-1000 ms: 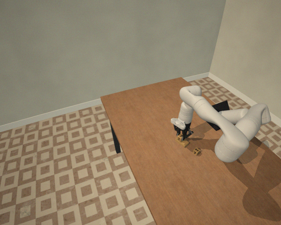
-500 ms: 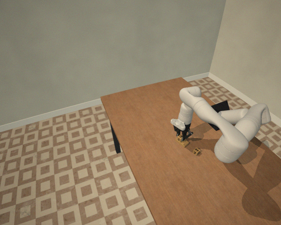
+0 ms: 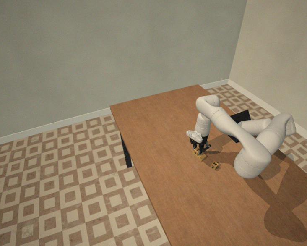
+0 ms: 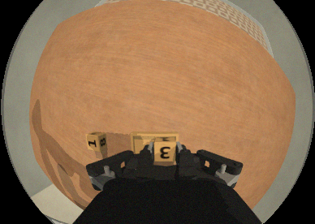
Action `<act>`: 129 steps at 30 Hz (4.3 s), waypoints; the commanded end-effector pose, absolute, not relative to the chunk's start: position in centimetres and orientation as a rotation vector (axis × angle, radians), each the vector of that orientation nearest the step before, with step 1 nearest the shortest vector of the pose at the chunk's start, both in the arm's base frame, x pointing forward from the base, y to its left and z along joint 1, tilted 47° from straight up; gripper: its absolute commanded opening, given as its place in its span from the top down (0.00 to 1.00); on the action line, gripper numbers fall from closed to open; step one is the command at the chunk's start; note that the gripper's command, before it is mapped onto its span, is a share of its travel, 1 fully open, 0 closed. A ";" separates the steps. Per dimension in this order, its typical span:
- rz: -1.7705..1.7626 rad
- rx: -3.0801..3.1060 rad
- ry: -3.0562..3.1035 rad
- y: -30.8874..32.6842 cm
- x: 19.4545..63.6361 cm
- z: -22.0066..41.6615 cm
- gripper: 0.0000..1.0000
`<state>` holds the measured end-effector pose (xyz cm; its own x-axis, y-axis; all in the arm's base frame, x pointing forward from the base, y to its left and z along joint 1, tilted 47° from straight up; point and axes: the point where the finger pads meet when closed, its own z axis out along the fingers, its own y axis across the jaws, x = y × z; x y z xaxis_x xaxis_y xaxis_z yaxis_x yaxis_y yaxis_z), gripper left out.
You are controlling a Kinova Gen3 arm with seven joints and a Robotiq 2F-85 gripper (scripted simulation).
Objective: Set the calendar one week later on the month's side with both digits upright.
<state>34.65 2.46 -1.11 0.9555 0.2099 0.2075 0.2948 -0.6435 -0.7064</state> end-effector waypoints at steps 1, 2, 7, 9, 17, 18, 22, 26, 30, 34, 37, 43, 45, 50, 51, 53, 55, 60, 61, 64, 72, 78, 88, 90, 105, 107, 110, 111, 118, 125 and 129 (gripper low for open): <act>-0.136 -2.292 -0.352 2.4 34.7 -1.1 0.74; -0.136 -2.292 -0.352 2.4 34.7 -1.1 0.74; -0.136 -2.292 -0.352 2.4 34.7 -1.1 0.74; -0.136 -2.292 -0.352 2.4 34.7 -1.1 0.74; -0.136 -2.292 -0.352 2.4 34.7 -1.1 0.74; -0.136 -2.292 -0.352 2.4 34.7 -1.1 0.74; -0.136 -2.292 -0.352 2.4 34.7 -1.1 0.74; -0.136 -2.292 -0.352 2.4 34.7 -1.1 0.74; -0.136 -2.292 -0.352 2.4 34.7 -1.1 0.74; -0.136 -2.292 -0.352 2.4 34.7 -1.1 0.74; -0.136 -2.292 -0.352 2.4 34.7 -1.1 0.74; -0.136 -2.292 -0.352 2.4 34.7 -1.1 0.74; -0.136 -2.292 -0.352 2.4 34.7 -1.1 0.74; -0.136 -2.292 -0.352 2.4 34.7 -1.1 0.74; -0.136 -2.292 -0.352 2.4 34.7 -1.1 0.74; -0.136 -2.292 -0.352 2.4 34.7 -1.1 0.74; -0.136 -2.292 -0.352 2.4 34.7 -1.1 0.74; -0.136 -2.292 -0.352 2.4 34.7 -1.1 0.74; -0.136 -2.292 -0.352 2.4 34.7 -1.1 0.74; -0.136 -2.292 -0.352 2.4 34.7 -1.1 0.74; -0.136 -2.292 -0.352 2.4 34.7 -1.1 0.74; -0.136 -2.292 -0.352 2.4 34.7 -1.1 0.70; -0.136 -2.292 -0.352 2.4 34.7 -1.1 0.58; -0.136 -2.292 -0.352 2.4 34.7 -1.1 0.54; -0.137 -2.292 -0.352 2.2 34.7 -0.9 0.54; -0.137 -2.292 -0.352 1.9 34.7 -0.6 0.54; -0.137 -2.292 -0.352 1.1 34.7 0.1 0.54; -0.137 -2.292 -0.352 0.8 34.7 0.4 0.54; -0.137 -2.292 -0.352 -1.1 34.7 2.2 0.54; -0.137 -2.292 -0.352 -3.6 34.8 4.4 0.54; -0.137 -2.292 -0.352 -4.2 34.8 5.0 0.54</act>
